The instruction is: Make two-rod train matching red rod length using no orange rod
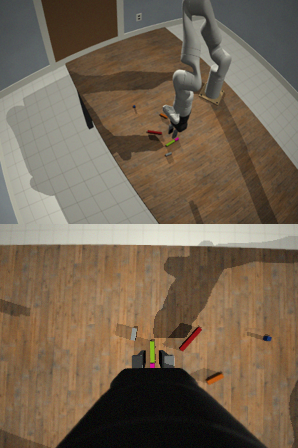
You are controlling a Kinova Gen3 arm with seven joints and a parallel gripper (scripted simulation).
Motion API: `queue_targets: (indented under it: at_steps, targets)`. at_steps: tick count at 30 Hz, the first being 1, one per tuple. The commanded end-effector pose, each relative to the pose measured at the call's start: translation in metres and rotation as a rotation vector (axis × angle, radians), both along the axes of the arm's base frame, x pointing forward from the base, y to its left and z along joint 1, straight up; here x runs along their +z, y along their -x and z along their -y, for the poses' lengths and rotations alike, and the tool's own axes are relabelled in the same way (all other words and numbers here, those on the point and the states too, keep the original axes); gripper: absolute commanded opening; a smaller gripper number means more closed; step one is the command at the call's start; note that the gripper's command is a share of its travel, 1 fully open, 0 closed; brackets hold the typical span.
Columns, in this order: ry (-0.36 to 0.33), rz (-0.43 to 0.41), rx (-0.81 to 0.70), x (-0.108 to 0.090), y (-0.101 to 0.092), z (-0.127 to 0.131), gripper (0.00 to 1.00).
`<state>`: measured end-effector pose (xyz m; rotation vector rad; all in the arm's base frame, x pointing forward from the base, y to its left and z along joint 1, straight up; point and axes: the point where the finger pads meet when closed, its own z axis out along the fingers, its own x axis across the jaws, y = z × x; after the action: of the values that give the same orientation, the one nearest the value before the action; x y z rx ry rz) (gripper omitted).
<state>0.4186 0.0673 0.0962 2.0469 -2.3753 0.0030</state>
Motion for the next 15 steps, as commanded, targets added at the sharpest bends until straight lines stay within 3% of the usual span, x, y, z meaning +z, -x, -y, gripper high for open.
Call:
queue_targets:
  at_steps: [1,4,5,15]
  targets:
    - [-0.002,0.005,0.0,0.008,-0.0019,0.0013,0.54]
    - [-0.002,0.005,0.0,0.008,-0.0019,0.0013,0.54]
    - [-0.002,0.005,0.0,0.008,-0.0019,0.0013,1.0]
    - [-0.002,0.005,0.0,0.008,-0.0019,0.0013,1.0]
